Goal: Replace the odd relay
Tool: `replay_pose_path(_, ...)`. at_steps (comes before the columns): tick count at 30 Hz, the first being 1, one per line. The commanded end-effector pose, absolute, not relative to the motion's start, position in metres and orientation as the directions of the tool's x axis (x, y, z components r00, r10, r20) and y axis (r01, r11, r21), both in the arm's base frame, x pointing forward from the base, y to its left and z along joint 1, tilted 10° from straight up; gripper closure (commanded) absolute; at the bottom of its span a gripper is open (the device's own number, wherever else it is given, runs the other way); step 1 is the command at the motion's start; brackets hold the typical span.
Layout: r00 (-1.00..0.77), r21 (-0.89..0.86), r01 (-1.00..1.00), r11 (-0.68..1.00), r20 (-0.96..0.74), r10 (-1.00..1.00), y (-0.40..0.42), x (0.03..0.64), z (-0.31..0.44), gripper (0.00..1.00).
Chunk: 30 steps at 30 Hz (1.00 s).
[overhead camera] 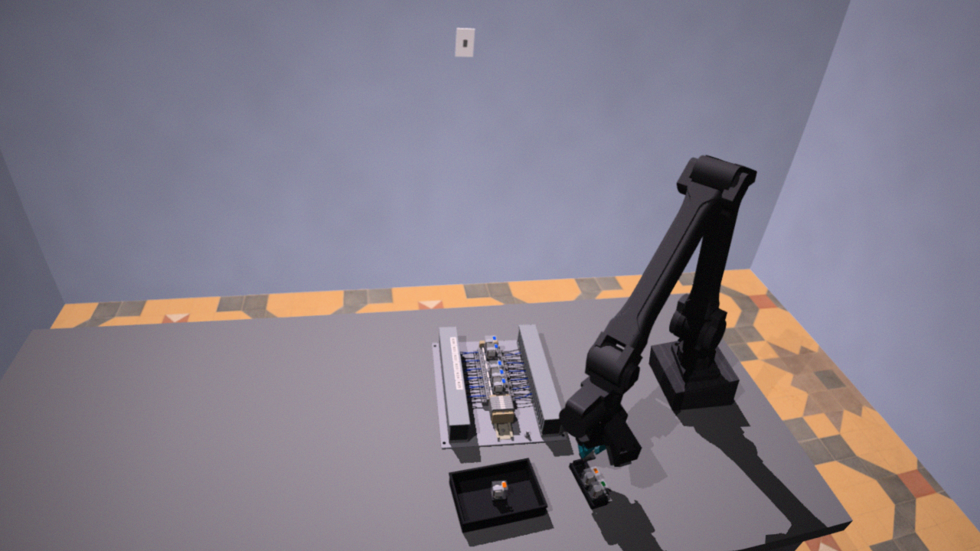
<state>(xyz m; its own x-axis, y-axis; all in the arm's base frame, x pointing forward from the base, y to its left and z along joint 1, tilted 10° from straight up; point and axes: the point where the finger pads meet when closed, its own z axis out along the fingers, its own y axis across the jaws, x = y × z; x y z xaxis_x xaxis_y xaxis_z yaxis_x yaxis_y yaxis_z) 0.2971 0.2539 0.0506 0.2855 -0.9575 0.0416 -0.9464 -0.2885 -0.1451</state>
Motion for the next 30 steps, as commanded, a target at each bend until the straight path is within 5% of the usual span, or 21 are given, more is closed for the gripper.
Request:
replay_pose_path(1, 0.289, -0.217, -0.934, -0.282, 0.002, -0.957, 0.276, 0.309, 0.093, 1.0)
replay_pose_path(30, 0.29, -0.198, -0.937, -0.287, 0.014, -0.957, 0.269, 0.298, 0.116, 1.0)
